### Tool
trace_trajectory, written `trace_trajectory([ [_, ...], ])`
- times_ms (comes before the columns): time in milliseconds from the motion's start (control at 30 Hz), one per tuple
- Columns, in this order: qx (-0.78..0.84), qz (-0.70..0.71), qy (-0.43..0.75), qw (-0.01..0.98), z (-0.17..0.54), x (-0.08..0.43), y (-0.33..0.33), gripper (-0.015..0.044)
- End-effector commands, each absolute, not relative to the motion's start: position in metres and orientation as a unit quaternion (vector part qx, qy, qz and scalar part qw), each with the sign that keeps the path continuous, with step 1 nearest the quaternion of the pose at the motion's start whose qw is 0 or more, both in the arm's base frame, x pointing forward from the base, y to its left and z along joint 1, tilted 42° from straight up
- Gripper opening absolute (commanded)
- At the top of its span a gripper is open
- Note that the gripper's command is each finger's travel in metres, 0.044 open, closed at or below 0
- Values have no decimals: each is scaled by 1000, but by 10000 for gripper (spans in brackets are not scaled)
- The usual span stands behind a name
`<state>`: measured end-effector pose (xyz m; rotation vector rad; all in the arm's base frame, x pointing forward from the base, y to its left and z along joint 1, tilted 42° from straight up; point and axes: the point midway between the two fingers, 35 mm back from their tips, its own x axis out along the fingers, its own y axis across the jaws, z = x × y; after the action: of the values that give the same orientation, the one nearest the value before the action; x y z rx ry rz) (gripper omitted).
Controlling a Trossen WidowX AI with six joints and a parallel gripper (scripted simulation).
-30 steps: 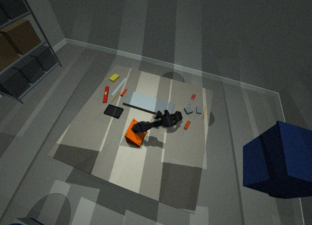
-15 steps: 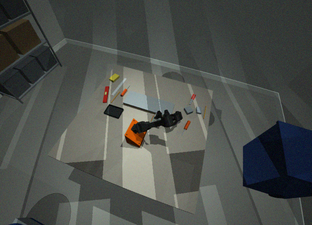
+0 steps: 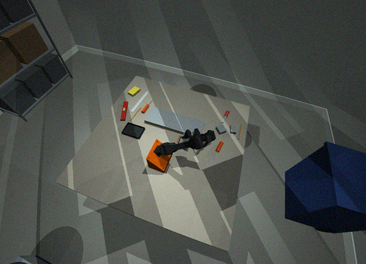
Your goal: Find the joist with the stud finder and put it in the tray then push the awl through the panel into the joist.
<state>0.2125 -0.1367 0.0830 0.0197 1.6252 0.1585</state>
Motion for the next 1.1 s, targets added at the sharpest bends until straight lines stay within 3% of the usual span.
trace_trajectory([
  [0, 7, 71, 723, 687, 91, 214, -138, 440],
  [233, 6, 69, 721, 689, 107, 215, -137, 440],
  [500, 0, 54, 704, 708, 198, 206, -107, 440],
  [567, 0, 60, 712, 700, 171, 212, -118, 440],
  [1067, 0, 60, 712, 700, 171, 212, -118, 440],
])
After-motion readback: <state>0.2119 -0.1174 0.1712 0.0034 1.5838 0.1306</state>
